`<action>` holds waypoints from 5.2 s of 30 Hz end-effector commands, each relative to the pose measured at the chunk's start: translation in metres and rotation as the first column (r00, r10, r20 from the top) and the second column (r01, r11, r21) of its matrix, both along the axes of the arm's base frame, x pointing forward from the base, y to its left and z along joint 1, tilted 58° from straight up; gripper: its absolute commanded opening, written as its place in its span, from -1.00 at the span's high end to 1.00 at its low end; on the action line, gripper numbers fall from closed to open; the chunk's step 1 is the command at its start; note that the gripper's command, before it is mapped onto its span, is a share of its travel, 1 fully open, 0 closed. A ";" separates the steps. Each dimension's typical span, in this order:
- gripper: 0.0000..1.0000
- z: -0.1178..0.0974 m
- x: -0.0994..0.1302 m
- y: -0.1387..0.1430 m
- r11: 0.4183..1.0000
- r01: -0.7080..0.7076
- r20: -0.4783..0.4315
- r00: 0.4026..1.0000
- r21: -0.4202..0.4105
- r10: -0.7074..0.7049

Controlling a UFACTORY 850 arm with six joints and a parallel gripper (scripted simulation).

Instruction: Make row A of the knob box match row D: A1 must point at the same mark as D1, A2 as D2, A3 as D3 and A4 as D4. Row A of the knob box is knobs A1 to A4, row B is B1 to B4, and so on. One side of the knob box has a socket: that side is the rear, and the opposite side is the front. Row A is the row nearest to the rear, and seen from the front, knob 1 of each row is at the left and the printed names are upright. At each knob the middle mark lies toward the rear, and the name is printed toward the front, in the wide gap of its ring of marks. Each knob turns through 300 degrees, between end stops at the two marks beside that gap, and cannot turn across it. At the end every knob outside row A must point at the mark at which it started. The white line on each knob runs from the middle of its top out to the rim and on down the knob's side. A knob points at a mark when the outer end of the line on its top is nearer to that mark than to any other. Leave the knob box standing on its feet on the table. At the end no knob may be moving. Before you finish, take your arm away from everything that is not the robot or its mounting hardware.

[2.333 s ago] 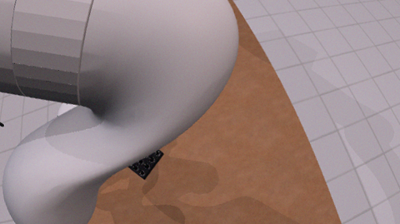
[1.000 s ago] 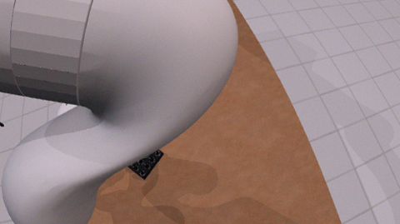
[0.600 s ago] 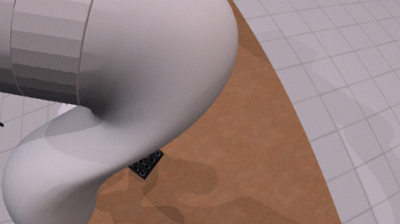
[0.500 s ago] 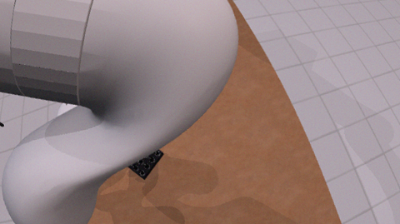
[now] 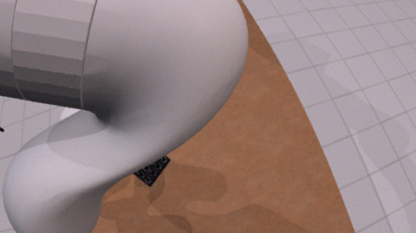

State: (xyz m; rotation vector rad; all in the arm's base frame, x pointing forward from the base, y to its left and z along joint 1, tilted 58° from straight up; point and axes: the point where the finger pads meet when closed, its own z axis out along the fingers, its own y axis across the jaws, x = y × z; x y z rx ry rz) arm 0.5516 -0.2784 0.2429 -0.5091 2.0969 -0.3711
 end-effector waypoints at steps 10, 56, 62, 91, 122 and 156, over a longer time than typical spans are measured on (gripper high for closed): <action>0.84 0.000 0.000 0.000 0.996 -0.044 -0.005 0.999 -0.075 0.044; 0.61 0.001 -0.001 0.000 0.996 -0.047 -0.006 0.999 -0.080 0.047; 0.61 0.006 -0.009 0.000 0.996 -0.047 -0.006 0.999 -0.080 0.047; 0.61 0.020 -0.030 0.002 0.996 -0.046 -0.006 0.999 -0.079 0.046; 0.61 0.022 -0.034 0.003 0.871 0.257 -0.023 0.962 0.418 -0.273; 0.61 0.024 -0.038 0.003 0.223 0.476 -0.283 0.772 0.851 -0.568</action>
